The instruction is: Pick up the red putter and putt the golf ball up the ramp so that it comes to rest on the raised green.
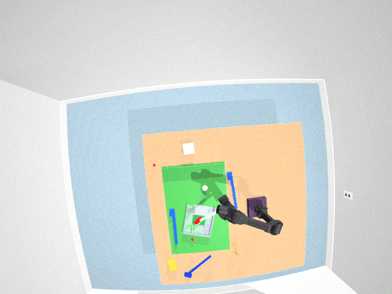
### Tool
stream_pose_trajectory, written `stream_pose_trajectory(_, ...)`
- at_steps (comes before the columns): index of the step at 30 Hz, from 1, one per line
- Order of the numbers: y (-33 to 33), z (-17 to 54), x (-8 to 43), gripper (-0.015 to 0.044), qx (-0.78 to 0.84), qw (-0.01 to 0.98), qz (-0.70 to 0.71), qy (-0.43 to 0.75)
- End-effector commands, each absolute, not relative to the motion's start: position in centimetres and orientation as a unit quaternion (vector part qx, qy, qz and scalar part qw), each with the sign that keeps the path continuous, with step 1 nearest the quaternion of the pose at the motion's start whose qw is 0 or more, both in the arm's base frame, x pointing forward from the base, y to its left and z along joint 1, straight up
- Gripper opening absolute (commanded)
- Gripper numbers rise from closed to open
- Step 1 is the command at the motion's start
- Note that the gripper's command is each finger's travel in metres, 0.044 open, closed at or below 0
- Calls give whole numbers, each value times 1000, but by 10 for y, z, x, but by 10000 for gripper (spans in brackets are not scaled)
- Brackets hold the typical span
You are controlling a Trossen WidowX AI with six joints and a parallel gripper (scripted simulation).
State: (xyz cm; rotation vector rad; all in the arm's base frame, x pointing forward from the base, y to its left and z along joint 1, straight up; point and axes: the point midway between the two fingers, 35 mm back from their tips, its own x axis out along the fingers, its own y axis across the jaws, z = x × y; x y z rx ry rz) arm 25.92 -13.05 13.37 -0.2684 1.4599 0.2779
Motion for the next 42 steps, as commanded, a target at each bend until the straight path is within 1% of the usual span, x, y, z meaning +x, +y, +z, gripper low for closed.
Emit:
stream_pose_trajectory(1,-152,138,250,0,-89,732,84,670)
stream_pose_trajectory(25,-242,143,160,0,116,700,-134,691)
stream_pose_trajectory(33,-244,139,157,0,122,699,-140,691)
stream_pose_trajectory(42,-245,105,158,0,122,699,-140,691)
